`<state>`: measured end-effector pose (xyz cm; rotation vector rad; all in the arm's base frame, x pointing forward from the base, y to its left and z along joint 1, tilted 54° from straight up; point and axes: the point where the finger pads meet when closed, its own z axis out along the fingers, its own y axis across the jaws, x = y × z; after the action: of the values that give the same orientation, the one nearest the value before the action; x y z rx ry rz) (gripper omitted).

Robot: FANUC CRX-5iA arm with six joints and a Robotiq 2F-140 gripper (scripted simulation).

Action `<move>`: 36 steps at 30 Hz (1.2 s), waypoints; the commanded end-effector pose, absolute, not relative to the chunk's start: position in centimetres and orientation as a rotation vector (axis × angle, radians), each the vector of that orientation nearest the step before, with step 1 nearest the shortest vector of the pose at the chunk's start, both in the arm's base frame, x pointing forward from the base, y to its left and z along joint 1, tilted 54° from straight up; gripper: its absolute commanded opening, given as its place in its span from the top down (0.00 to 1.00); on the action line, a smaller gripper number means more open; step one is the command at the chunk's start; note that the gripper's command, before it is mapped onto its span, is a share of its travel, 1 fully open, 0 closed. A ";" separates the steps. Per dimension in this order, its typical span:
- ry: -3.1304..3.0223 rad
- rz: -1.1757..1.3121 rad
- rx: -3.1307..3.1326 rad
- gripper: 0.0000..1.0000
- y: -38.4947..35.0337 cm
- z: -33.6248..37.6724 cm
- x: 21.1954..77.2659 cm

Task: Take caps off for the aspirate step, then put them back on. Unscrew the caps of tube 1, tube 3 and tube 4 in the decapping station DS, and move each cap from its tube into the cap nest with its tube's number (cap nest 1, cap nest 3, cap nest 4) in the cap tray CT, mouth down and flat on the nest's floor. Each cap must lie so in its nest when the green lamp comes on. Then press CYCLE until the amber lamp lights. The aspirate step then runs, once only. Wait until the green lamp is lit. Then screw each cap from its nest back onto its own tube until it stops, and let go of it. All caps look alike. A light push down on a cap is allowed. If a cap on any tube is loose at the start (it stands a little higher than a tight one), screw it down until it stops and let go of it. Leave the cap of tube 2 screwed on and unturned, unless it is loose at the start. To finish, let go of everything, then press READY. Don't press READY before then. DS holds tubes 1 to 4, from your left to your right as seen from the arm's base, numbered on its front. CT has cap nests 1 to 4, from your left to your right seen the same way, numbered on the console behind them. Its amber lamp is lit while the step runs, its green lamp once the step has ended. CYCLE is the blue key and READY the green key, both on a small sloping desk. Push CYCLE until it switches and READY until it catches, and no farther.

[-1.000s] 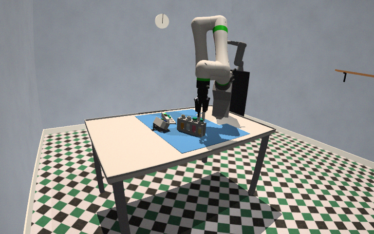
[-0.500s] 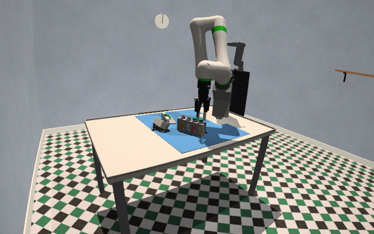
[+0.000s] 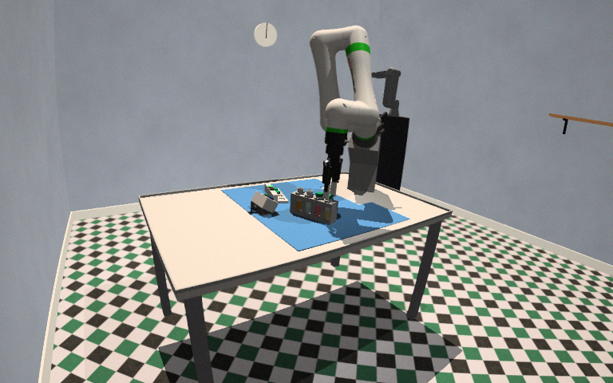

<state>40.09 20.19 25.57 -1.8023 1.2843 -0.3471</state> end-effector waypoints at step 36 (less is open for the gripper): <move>0.917 -0.532 -2.054 1.00 20.2 25.6 40.1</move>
<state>40.11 20.16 25.59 -2.1235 0.7856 -0.6007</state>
